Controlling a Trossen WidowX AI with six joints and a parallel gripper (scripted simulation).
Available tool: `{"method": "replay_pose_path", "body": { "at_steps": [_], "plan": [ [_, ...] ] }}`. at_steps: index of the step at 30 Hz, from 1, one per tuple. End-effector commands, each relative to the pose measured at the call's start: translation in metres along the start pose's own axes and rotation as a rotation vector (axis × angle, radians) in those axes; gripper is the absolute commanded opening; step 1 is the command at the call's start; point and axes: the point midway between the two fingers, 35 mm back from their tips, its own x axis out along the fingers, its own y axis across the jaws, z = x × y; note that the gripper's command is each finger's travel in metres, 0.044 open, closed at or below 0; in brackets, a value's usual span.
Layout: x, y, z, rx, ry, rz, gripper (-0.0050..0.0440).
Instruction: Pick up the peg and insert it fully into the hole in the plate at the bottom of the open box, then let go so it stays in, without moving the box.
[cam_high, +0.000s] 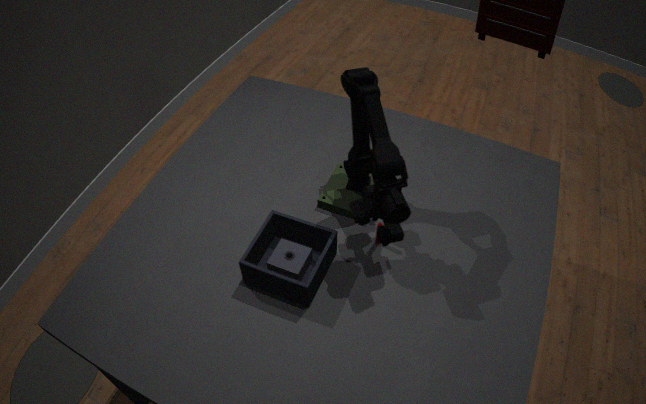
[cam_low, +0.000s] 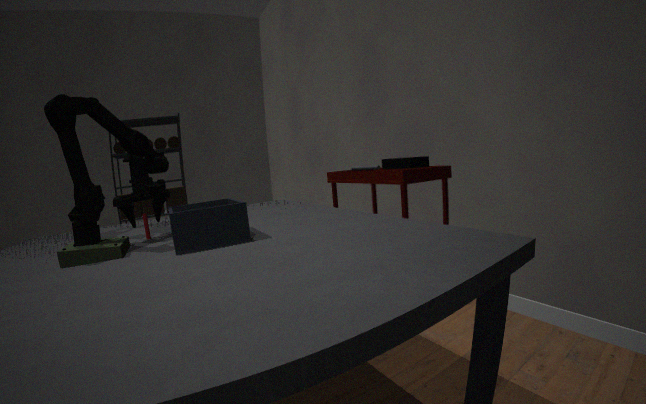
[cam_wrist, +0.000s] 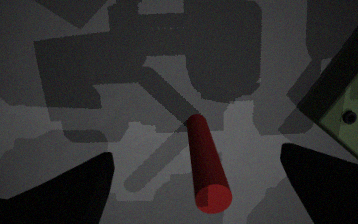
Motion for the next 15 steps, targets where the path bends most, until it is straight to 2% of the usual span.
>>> {"method": "replay_pose_path", "body": {
  "at_steps": [1,11,13,14,15],
  "plan": [
    [0.0049,-0.0027,0.0007,-0.004,-0.003,-0.009,0.0392],
    [0.0049,-0.0027,0.0007,-0.004,-0.003,-0.009,0.0152],
    [0.0049,-0.0027,0.0007,-0.004,-0.003,-0.009,0.0152],
    [0.0049,-0.0027,0.0007,-0.004,-0.003,-0.009,0.0128],
    [0.0049,-0.0027,0.0007,-0.004,-0.003,-0.009,0.0128]
  ]
}}
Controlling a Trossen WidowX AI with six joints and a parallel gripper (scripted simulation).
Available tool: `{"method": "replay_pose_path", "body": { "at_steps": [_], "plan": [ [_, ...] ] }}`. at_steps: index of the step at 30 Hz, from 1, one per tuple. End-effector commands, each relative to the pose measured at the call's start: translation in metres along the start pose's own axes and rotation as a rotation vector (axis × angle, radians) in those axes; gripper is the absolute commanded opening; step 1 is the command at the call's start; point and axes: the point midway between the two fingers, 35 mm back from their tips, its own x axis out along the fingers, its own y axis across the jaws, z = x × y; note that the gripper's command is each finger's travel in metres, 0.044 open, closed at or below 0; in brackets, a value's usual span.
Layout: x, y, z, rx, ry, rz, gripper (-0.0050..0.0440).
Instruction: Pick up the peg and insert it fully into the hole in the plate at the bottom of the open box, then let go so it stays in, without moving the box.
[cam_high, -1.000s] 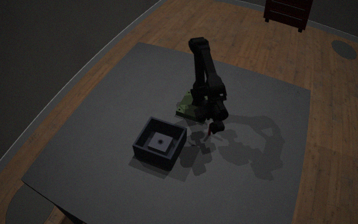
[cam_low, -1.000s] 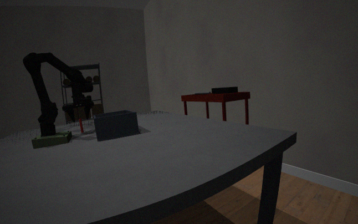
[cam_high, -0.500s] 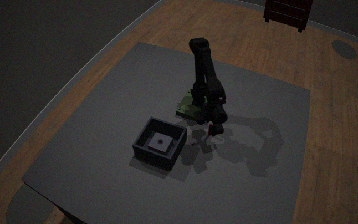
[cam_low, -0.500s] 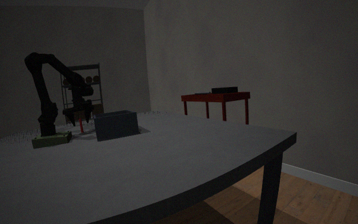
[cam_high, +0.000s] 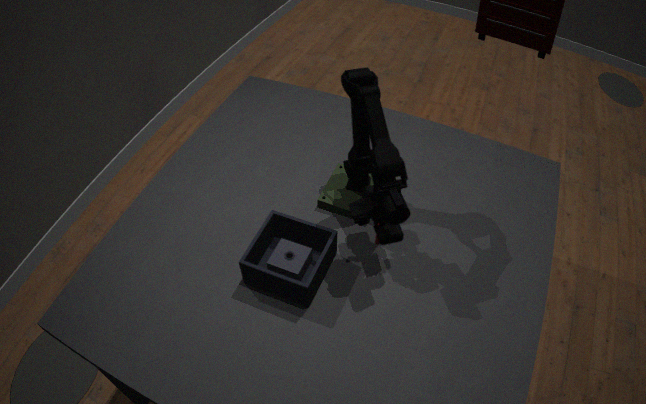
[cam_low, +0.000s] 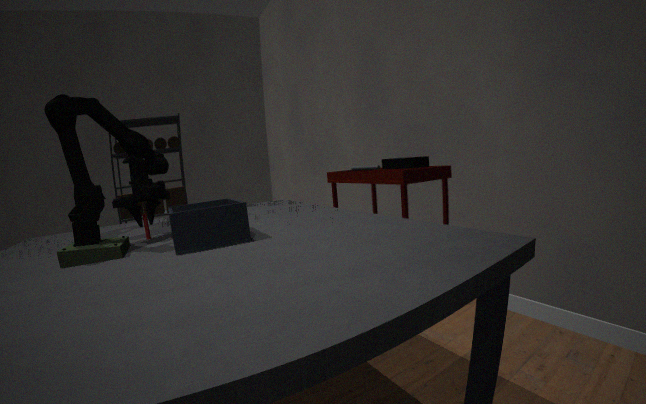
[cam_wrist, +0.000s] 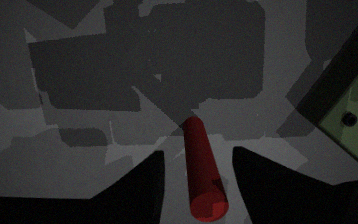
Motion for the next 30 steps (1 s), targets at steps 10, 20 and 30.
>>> {"method": "replay_pose_path", "body": {
  "at_steps": [10,20,30],
  "plan": [
    [0.001,-0.001,0.0,-0.005,-0.003,-0.002,0.0068],
    [-0.002,0.0,0.0,-0.005,-0.003,-0.002,0.0],
    [-0.032,0.005,0.0,-0.005,-0.003,-0.002,0.0]
  ]
}}
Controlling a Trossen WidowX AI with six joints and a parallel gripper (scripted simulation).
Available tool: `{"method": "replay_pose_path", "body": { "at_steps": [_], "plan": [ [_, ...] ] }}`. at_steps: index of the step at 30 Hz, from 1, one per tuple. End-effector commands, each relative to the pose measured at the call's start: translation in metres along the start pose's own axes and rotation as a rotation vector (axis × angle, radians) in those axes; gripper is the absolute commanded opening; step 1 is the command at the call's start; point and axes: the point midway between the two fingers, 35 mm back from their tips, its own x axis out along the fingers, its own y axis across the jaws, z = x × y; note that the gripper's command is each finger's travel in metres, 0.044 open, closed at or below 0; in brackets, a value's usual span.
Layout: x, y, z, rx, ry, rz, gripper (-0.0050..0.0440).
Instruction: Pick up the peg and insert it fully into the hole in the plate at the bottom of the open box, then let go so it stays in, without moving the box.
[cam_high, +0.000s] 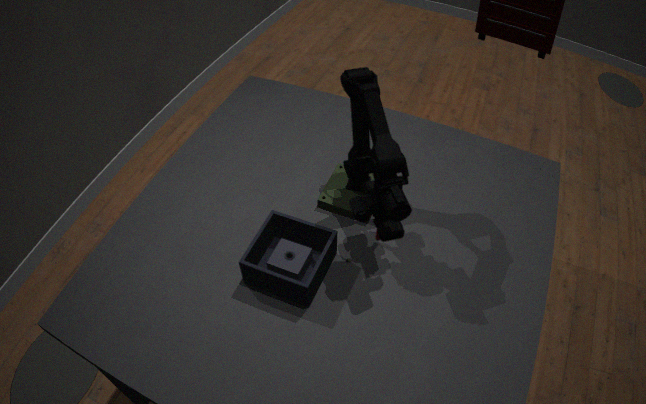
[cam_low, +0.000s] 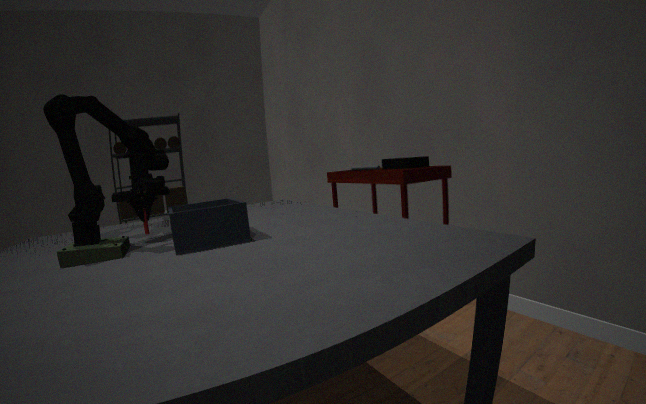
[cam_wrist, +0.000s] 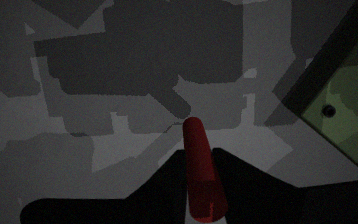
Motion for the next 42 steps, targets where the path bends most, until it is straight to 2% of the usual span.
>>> {"method": "replay_pose_path", "body": {
  "at_steps": [1,17,20,21,42],
  "plan": [
    [-0.016,0.005,0.0,-0.001,-0.002,0.019,0.0],
    [-0.064,0.005,0.0,-0.001,-0.002,0.019,0.0],
    [-0.067,0.005,0.0,-0.001,-0.002,0.019,0.0],
    [-0.055,0.003,0.0,-0.004,0.001,0.005,0.0],
    [-0.074,0.023,0.053,-0.037,-0.012,0.033,0.0]
  ]
}}
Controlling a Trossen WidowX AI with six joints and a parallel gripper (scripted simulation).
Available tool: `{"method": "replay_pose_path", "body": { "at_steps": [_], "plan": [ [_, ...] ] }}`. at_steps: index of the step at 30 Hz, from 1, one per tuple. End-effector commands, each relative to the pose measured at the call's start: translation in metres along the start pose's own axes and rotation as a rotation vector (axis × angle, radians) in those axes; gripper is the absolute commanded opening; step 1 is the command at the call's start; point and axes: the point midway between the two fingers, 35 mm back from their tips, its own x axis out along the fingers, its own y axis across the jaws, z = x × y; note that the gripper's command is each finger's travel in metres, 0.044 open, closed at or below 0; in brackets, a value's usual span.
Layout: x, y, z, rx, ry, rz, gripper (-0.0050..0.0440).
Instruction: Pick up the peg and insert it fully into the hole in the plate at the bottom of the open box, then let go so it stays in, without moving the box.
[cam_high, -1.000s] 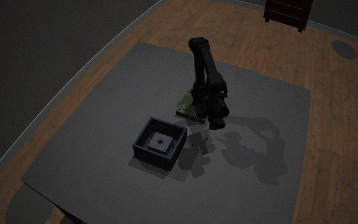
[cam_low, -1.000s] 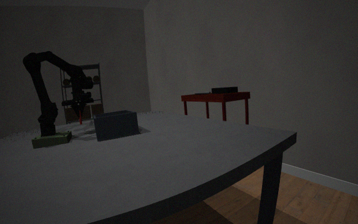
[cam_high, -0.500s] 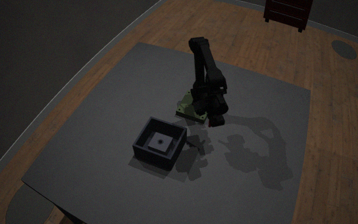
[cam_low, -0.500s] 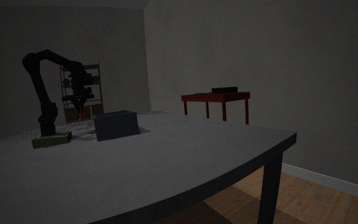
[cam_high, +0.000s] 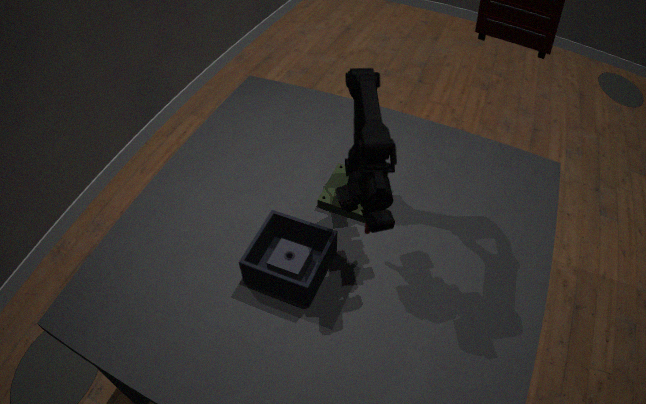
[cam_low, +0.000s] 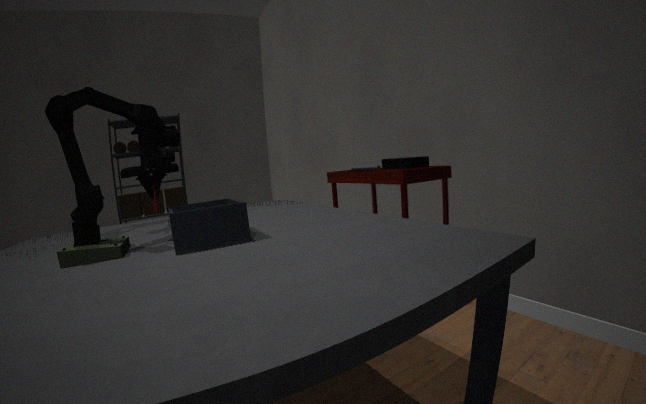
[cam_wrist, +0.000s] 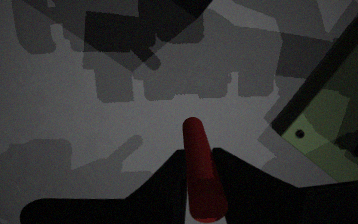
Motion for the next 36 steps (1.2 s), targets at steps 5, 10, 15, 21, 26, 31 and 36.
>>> {"method": "replay_pose_path", "body": {
  "at_steps": [5,10,15,21,26,31,36],
  "plan": [
    [-0.011,0.005,0.026,-0.014,-0.001,0.007,0.0],
    [-0.015,0.005,0.039,-0.013,-0.001,0.006,0.0],
    [-0.019,0.005,0.051,-0.011,-0.002,0.006,0.0],
    [-0.025,0.002,0.07,-0.009,-0.004,0.006,0.0],
    [-0.028,-0.004,0.082,0.016,0.007,-0.006,0.0],
    [-0.028,-0.005,0.084,0.02,0.009,-0.008,0.0],
    [-0.03,-0.001,0.097,0.02,0.01,-0.008,0.0]
  ]
}}
